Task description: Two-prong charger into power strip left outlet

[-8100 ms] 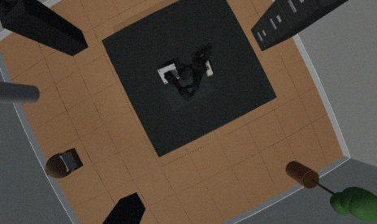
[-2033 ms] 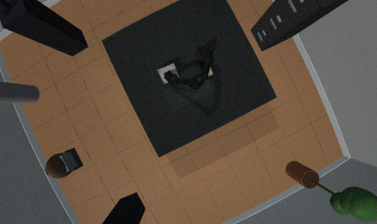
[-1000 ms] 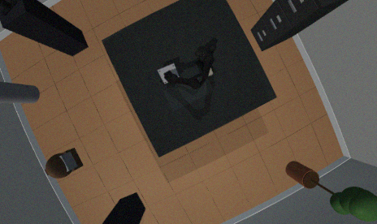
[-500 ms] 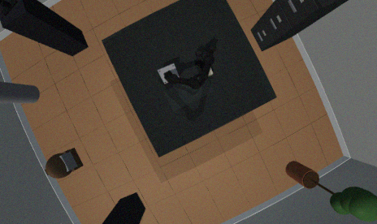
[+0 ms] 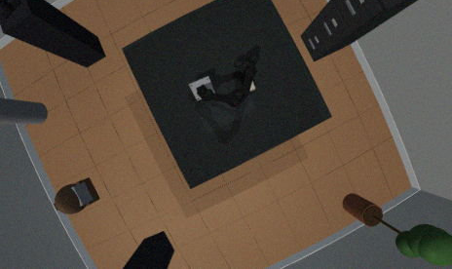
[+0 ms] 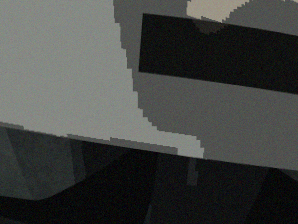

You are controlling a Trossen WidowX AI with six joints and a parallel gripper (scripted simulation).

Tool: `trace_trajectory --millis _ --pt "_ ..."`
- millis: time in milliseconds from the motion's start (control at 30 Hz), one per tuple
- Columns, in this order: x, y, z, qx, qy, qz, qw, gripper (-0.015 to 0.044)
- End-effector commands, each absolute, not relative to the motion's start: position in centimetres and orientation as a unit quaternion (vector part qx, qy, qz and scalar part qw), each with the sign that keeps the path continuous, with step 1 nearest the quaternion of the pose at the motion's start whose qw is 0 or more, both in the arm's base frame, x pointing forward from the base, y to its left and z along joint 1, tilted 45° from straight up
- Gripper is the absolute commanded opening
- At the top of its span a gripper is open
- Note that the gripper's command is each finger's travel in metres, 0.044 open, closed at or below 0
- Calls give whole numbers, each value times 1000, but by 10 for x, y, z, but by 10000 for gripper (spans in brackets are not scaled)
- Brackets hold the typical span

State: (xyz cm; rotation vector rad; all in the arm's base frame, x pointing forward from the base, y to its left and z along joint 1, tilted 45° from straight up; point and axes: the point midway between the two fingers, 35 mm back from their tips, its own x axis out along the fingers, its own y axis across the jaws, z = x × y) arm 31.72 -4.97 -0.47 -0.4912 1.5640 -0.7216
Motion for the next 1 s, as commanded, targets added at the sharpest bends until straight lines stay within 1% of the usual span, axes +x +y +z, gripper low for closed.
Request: trace_trajectory --millis 0,567,967 --pt "318 -50 -5 -214 681 -315 626 0" --pt "317 -50 -5 -214 681 -315 626 440" --pt "314 -49 -5 -213 679 -315 627 440"
